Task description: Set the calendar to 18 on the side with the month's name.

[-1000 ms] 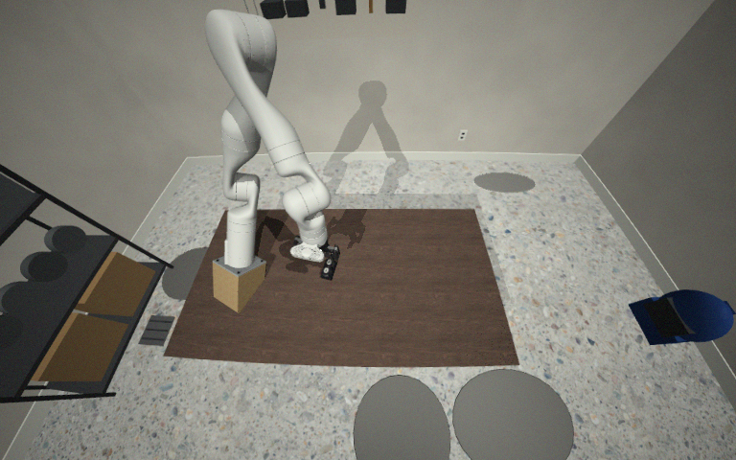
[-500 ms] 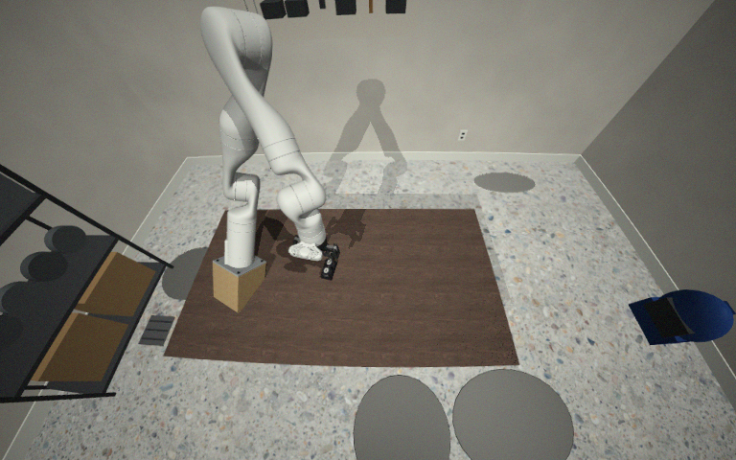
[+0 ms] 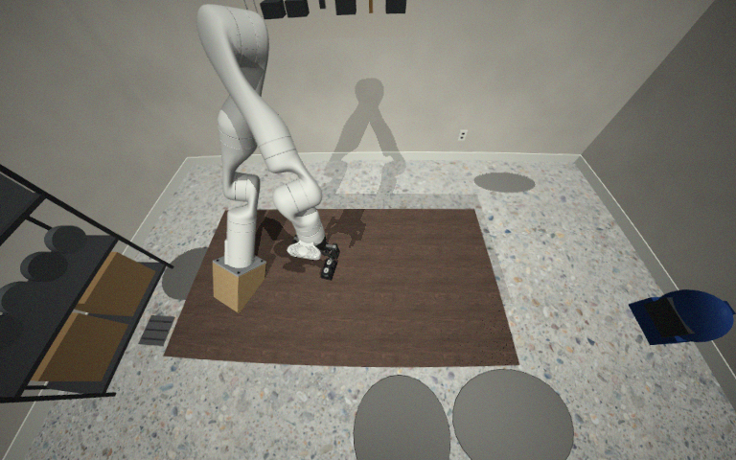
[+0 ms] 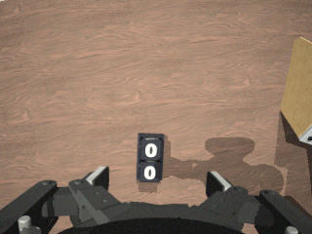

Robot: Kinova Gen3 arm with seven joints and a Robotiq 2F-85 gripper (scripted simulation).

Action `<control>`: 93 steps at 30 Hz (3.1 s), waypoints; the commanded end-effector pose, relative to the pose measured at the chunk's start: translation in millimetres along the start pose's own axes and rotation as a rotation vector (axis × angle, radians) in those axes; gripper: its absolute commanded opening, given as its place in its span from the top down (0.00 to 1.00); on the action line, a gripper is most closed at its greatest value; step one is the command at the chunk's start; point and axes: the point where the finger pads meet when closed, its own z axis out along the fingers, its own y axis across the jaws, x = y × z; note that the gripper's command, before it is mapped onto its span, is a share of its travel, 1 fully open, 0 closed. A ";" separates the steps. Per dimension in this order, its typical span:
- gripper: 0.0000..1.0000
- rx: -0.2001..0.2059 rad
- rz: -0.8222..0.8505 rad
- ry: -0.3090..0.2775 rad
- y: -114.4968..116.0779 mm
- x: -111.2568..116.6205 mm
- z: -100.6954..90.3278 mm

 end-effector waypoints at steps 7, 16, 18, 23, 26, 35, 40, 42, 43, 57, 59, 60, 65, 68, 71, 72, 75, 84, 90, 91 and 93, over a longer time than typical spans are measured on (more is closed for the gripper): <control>0.00 0.027 0.002 0.003 -1.0 0.9 -2.5; 0.00 0.037 0.002 0.004 -1.3 0.9 -3.1; 0.00 0.044 0.002 0.005 -1.6 1.0 -3.6; 0.00 0.050 0.002 0.005 -1.7 1.1 -4.0; 0.00 0.050 0.002 0.005 -1.7 1.1 -4.0; 0.00 0.060 0.002 0.007 -2.0 1.2 -4.7; 0.00 0.060 0.002 0.007 -2.1 1.2 -4.7; 0.00 0.060 0.002 0.007 -2.1 1.2 -4.7; 0.00 0.060 0.002 0.007 -2.1 1.2 -4.7; 0.00 0.062 0.002 0.005 -4.6 1.7 14.5; 0.00 0.062 0.002 0.005 -5.5 1.8 29.5; 0.00 0.061 0.002 0.006 -5.5 1.8 35.4; 0.52 0.061 0.003 0.007 -5.3 1.8 41.2; 0.52 0.061 0.003 0.007 -5.3 1.8 41.2; 0.52 0.061 0.003 0.007 -5.3 1.8 41.2; 0.52 0.061 0.003 0.007 -5.3 1.8 41.2; 0.52 0.061 0.003 0.007 -5.3 1.8 41.2; 0.52 0.061 0.003 0.007 -5.3 1.8 41.2; 0.52 0.061 0.003 0.007 -5.3 1.8 41.2; 0.52 0.061 0.003 0.007 -5.3 1.8 41.2; 0.52 0.061 0.003 0.007 -5.3 1.8 41.2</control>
